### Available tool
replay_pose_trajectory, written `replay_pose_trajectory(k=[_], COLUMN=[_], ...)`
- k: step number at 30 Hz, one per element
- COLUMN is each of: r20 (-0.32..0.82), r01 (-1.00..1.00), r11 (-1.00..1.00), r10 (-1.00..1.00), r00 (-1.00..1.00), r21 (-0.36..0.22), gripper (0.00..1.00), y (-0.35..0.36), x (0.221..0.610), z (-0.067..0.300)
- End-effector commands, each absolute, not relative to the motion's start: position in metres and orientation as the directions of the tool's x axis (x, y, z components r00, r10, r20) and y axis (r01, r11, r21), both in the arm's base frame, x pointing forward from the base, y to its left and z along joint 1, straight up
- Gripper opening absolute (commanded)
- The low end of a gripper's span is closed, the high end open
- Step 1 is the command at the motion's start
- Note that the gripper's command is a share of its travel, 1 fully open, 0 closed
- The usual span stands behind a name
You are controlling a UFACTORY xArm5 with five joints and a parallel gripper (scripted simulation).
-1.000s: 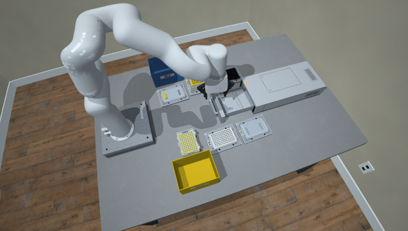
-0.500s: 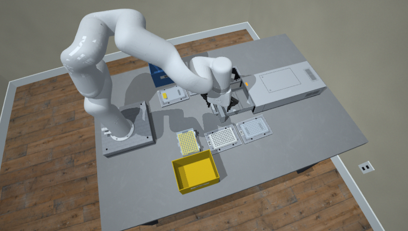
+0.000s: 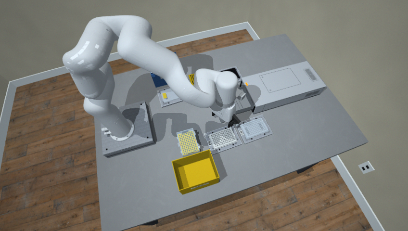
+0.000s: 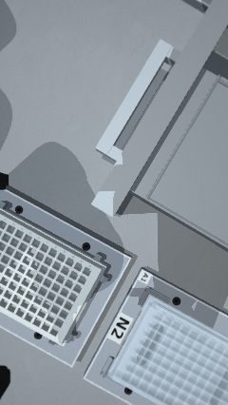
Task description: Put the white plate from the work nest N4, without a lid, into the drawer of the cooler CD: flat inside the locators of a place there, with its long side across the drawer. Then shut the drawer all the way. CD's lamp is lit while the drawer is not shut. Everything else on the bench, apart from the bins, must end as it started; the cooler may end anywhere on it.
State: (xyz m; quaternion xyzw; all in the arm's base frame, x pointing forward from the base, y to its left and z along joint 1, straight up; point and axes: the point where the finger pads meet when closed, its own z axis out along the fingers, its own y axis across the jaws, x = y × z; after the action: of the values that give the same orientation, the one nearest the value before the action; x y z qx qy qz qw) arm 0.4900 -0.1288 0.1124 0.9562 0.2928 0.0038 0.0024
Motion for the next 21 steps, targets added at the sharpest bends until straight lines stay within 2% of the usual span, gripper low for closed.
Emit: replay_pose_trajectory(k=[1,5,13,21], r20=[0.007,0.007,0.009,0.009], r01=[0.403,0.341,0.083,0.083], r11=[-0.915,-0.94,-0.997,-0.997], r10=[0.403,0.341,0.083,0.083], r00=[0.915,0.94,0.997,0.997], r21=[0.009,0.009,0.007,0.007], gripper=[1.0,1.0,1.0,1.0], y=[-0.1557,-0.1648,-0.1648,-0.1648], x=[0.491,0.4907,0.4907,0.4907], z=[0.1113,0.1105,0.1105,0.1105])
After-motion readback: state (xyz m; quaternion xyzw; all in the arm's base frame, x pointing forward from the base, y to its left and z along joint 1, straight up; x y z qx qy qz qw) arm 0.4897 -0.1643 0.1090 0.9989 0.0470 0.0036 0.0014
